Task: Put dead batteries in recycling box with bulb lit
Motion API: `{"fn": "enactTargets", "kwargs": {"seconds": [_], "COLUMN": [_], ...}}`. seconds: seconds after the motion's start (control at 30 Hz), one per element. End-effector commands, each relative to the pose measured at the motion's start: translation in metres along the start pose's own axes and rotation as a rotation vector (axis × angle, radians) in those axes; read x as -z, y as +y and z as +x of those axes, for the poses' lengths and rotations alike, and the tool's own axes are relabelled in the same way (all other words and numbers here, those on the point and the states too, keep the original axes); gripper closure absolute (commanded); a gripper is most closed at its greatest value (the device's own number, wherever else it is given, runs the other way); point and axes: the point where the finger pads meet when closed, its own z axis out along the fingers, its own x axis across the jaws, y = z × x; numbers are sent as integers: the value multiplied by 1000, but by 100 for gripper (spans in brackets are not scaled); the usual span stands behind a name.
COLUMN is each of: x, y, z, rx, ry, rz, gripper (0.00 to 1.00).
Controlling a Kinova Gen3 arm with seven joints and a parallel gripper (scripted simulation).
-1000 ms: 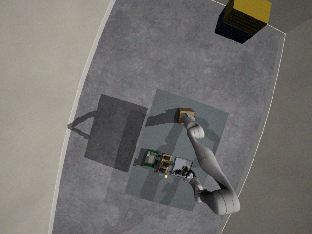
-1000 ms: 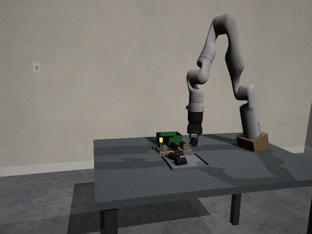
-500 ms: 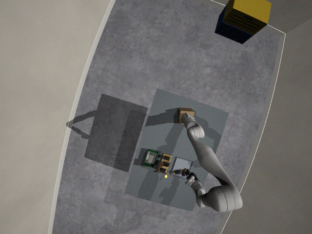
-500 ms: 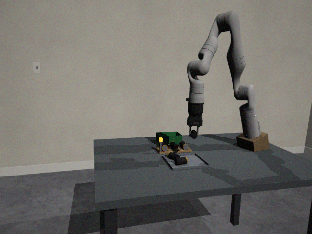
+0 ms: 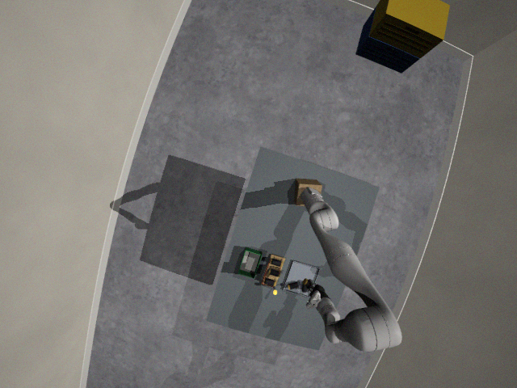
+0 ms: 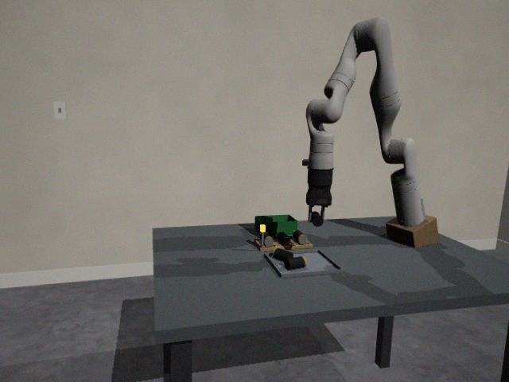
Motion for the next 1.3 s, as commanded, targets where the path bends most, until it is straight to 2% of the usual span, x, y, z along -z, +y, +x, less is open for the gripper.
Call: {"fn": "enactTargets", "kwargs": {"seconds": [0.0,0.43,0.93,1.27], "x": [3,3,3,2], "y": [7,7,6,-27], "z": [-2,-2,-2,-4], "rx": [44,215,230,230], "ry": [-8,-9,-9,-9], "rz": [-16,-15,-15,-15], "gripper": [43,43,43,43]}}
